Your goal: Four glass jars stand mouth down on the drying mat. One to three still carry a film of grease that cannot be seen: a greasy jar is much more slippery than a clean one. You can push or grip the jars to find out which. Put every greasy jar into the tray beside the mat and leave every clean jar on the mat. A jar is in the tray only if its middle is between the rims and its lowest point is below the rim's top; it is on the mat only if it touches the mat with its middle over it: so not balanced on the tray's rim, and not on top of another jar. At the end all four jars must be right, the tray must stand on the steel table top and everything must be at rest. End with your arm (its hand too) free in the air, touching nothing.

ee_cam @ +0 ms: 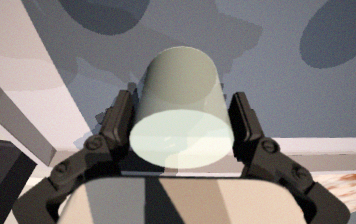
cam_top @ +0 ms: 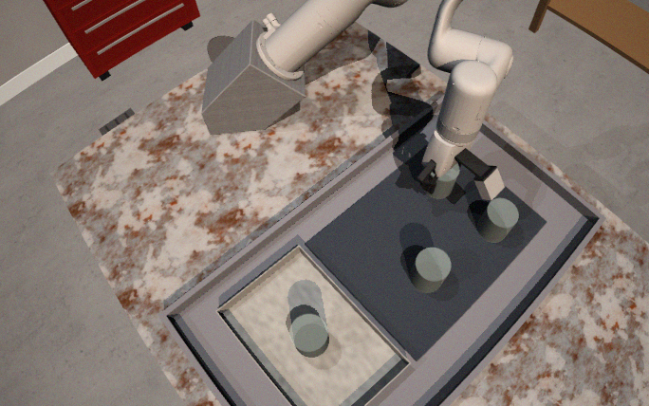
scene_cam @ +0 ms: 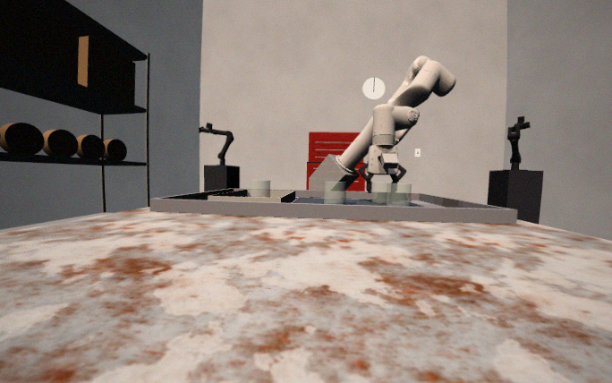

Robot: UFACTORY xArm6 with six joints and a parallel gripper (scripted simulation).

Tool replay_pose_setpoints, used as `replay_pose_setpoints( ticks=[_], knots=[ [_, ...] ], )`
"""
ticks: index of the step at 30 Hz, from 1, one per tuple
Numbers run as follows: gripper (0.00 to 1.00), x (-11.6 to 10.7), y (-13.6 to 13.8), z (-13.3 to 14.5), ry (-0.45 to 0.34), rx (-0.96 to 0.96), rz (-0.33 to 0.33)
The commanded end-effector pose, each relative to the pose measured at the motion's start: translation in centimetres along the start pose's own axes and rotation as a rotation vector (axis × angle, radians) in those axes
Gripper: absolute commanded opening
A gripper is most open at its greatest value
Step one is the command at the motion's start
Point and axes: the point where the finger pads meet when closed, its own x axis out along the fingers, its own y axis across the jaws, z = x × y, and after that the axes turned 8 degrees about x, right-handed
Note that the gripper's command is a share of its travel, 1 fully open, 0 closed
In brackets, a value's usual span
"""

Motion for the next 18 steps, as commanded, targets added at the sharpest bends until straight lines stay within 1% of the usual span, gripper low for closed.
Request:
replay_pose_setpoints(
  ticks=[1,4,5,18],
  knots=[
    [0.88,-0.05,-0.02,-0.09,0.002,-0.001,0.0],
    [0.88,-0.05,-0.02,-0.09,0.002,-0.001,0.0],
    [0.85,-0.05,-0.02,-0.09,0.002,-0.001,0.0],
    [0.85,-0.05,-0.02,-0.09,0.002,-0.001,0.0]
  ],
)
